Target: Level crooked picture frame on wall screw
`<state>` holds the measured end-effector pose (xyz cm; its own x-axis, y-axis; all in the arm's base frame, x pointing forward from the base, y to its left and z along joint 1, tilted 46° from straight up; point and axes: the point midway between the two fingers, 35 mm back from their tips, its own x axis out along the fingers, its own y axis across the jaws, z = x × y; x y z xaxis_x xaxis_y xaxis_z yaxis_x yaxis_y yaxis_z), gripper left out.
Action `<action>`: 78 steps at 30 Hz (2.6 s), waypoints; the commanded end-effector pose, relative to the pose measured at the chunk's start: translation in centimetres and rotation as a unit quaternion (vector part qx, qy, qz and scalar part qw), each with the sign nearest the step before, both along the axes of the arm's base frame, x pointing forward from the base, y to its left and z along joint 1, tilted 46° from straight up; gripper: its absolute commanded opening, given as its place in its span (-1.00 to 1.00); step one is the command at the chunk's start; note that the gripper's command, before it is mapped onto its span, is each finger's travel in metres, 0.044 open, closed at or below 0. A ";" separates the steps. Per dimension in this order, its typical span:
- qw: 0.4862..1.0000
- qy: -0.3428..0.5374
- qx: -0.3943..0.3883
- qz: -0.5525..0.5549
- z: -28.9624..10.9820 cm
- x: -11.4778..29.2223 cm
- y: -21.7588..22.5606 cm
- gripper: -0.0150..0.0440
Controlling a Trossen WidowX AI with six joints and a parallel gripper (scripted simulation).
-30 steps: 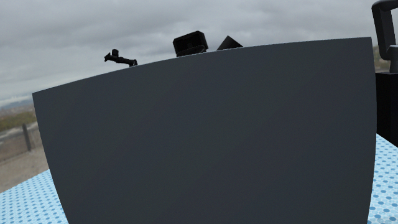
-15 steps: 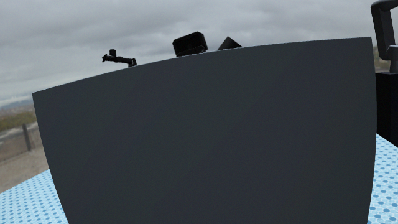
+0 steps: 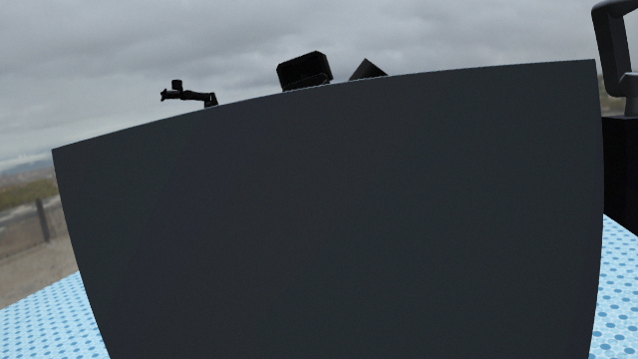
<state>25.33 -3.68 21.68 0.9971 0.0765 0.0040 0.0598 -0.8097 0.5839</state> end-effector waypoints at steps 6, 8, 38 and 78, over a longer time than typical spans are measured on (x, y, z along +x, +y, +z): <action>1.000 0.001 0.003 -0.002 -0.1 0.0 0.0 0.39; 1.000 0.001 0.003 -0.002 -0.1 0.0 0.0 0.39; 1.000 0.001 0.003 -0.002 -0.1 0.0 0.0 0.39; 1.000 -0.001 0.004 -0.002 -4.4 -0.7 4.1 0.39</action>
